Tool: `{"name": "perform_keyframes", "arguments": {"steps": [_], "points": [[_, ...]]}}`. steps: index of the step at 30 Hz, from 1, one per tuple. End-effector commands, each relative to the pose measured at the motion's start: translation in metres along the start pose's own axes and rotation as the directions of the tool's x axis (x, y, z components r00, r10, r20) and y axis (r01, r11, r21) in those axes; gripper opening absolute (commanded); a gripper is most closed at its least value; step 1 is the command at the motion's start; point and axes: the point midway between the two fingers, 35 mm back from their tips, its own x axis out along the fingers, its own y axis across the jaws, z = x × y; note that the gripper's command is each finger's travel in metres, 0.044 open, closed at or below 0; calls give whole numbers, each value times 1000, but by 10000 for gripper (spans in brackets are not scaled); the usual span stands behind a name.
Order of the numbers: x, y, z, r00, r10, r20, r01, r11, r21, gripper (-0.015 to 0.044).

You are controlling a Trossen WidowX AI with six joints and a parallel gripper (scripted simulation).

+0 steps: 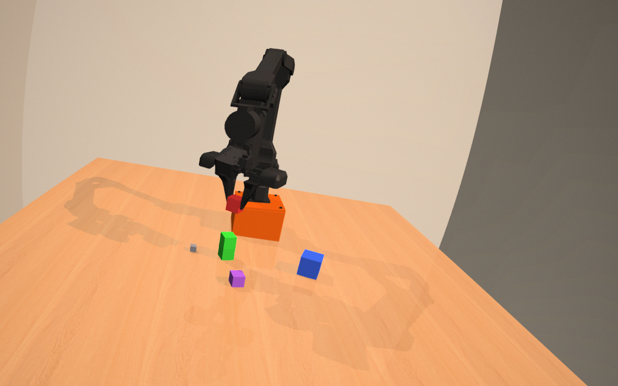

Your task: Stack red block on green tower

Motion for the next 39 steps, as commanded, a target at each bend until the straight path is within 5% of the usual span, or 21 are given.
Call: {"name": "perform_keyframes", "arguments": {"steps": [1, 21, 39], "points": [[5, -3, -3, 1000, -5, 0, 5, 1000, -4, 0], [61, -5, -4, 1000, -6, 0, 6, 1000, -4, 0], [62, -5, -4, 1000, -6, 0, 6, 1000, -4, 0]]}}
